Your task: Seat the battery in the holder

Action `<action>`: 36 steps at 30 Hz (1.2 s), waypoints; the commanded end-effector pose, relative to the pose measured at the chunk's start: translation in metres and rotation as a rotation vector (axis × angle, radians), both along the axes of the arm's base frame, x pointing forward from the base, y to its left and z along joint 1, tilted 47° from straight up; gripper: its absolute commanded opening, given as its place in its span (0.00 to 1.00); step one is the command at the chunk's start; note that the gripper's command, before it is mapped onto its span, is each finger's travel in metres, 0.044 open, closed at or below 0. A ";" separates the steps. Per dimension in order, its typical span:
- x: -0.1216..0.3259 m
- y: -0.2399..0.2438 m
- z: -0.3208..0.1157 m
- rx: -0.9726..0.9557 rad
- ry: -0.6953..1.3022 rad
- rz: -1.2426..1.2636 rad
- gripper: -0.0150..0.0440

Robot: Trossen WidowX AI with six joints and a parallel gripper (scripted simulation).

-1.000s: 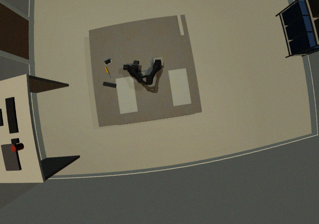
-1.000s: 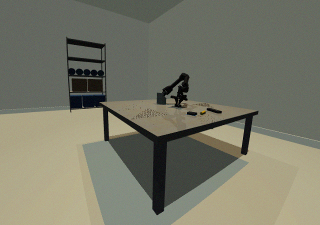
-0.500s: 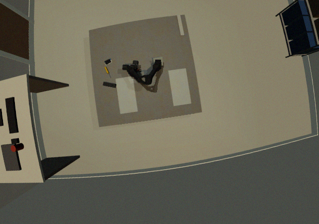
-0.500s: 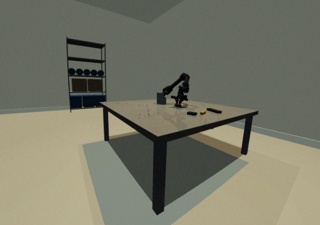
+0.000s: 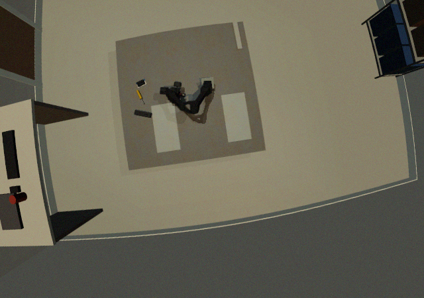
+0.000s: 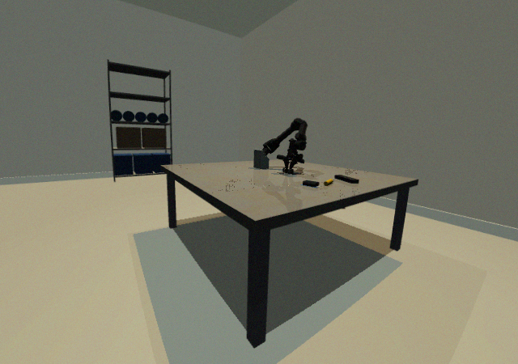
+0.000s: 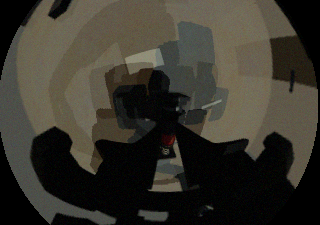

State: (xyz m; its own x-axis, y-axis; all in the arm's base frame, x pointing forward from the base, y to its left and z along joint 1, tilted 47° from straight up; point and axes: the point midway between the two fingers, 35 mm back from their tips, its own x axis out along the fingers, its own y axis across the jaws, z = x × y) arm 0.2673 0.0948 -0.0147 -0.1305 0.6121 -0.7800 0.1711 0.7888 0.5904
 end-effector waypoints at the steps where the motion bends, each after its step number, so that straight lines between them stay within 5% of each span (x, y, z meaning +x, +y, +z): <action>1: 0.002 0.000 0.000 0.001 -0.009 0.007 0.36; 5: 0.002 0.000 0.000 0.001 -0.009 0.007 0.36; 9: 0.002 0.000 0.000 0.001 -0.009 0.007 0.53; 23: 0.002 -0.011 0.010 0.000 -0.003 0.003 0.53; 33: 0.006 -0.062 0.058 -0.003 -0.003 0.003 0.98; 36: 0.006 -0.064 0.058 -0.003 -0.003 0.003 1.00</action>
State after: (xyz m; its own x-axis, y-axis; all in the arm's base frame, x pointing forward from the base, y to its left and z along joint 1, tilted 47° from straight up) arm 0.2744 0.0348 0.0390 -0.1181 0.6138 -0.7805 0.1760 0.7865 0.5919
